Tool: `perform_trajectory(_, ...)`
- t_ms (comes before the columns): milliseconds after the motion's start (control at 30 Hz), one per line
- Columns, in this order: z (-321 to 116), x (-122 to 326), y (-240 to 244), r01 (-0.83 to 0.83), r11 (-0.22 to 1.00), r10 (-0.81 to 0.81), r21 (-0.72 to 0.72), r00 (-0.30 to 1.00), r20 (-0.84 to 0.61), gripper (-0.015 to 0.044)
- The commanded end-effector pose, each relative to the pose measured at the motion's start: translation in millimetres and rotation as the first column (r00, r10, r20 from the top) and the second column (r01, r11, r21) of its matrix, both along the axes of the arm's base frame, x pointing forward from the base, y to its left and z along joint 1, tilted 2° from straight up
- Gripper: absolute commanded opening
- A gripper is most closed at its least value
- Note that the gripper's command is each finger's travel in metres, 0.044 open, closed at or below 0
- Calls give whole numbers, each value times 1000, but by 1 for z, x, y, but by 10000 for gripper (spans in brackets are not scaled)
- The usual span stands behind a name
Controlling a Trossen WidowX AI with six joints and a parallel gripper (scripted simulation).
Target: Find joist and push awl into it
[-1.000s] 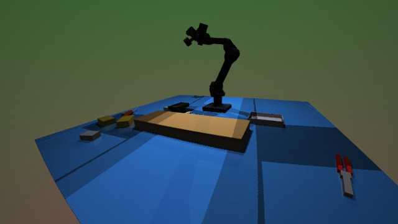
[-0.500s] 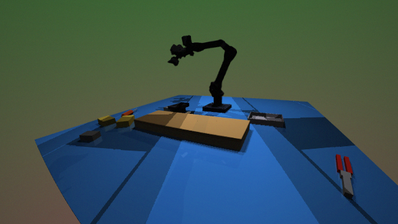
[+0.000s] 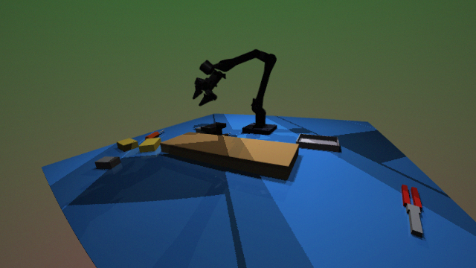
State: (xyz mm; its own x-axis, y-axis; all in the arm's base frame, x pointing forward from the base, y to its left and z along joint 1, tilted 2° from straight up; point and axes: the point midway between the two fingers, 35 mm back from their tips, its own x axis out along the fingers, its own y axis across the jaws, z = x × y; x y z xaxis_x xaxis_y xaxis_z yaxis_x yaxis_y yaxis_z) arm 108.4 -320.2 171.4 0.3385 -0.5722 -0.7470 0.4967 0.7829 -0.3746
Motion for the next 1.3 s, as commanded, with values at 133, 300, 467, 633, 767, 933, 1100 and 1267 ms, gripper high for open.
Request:
perform_trajectory(133, -67, 53, 83, -226, 906, 231, 359, 973, 30, 440)
perform_trajectory(300, -77, 59, 102, -260, 868, 270, 424, 962, 37, 440)
perform_trajectory(467, -77, 58, 103, -260, 868, 270, 424, 962, 37, 440)
perform_trajectory(633, -77, 55, 107, -260, 868, 270, 424, 962, 37, 440)
perform_trajectory(767, -79, 55, 107, -260, 868, 270, 424, 962, 37, 440)
perform_trajectory(933, -88, 55, 107, -260, 868, 270, 424, 962, 37, 440)
perform_trajectory(1100, -96, 55, 107, -260, 868, 270, 424, 962, 37, 440)
perform_trajectory(1267, -104, 55, 107, -260, 868, 270, 424, 962, 37, 440)
